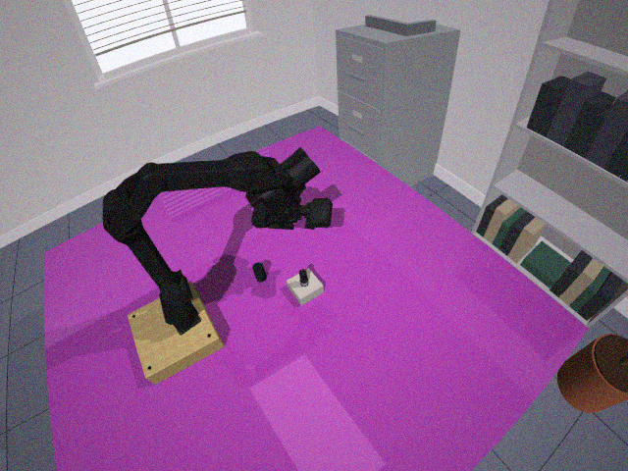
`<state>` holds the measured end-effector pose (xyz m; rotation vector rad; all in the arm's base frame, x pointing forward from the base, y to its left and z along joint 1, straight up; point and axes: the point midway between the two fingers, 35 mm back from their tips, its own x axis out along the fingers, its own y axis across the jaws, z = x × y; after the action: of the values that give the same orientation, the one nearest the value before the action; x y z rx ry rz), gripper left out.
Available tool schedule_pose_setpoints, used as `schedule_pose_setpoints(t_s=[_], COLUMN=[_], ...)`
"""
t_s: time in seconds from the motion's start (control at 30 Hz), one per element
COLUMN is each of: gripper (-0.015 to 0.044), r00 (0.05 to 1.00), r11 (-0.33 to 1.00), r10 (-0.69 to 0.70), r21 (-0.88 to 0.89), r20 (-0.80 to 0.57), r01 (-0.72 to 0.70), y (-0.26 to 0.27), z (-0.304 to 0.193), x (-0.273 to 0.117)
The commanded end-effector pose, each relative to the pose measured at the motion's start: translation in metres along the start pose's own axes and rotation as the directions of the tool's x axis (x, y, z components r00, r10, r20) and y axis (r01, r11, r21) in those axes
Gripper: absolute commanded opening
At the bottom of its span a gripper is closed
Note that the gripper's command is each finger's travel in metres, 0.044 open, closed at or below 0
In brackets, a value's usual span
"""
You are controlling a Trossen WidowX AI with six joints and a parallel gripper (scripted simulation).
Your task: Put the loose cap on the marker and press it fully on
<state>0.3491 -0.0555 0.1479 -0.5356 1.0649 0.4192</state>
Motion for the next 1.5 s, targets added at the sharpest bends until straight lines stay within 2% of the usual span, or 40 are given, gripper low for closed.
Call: schedule_pose_setpoints(t_s=[0.0,0.13,0.2,0.43,0.57,0.8,1.47], gripper=[0.0254,0.0254,0.0254,0.0254,0.0254,0.0254,0.0254], r00=[0.981,0.924,0.911,0.911,0.911,0.911,0.911], r11=[0.990,0.973,0.971,0.971,0.971,0.971,0.971], r10=[0.112,0.187,0.194,0.194,0.194,0.194,0.194], r21=[0.106,0.194,0.206,0.206,0.206,0.206,0.206], r20=[-0.156,-0.334,-0.365,-0.365,-0.365,-0.365,-0.365], r01=[-0.096,-0.127,-0.124,-0.124,-0.124,-0.124,-0.124], y=[0.063,0.120,0.129,0.125,0.131,0.133,0.137], z=[-0.021,-0.052,-0.058,-0.058,-0.069,-0.075,-0.084], x=[0.002,-0.006,-0.008,-0.005,0.024,0.038,0.064])
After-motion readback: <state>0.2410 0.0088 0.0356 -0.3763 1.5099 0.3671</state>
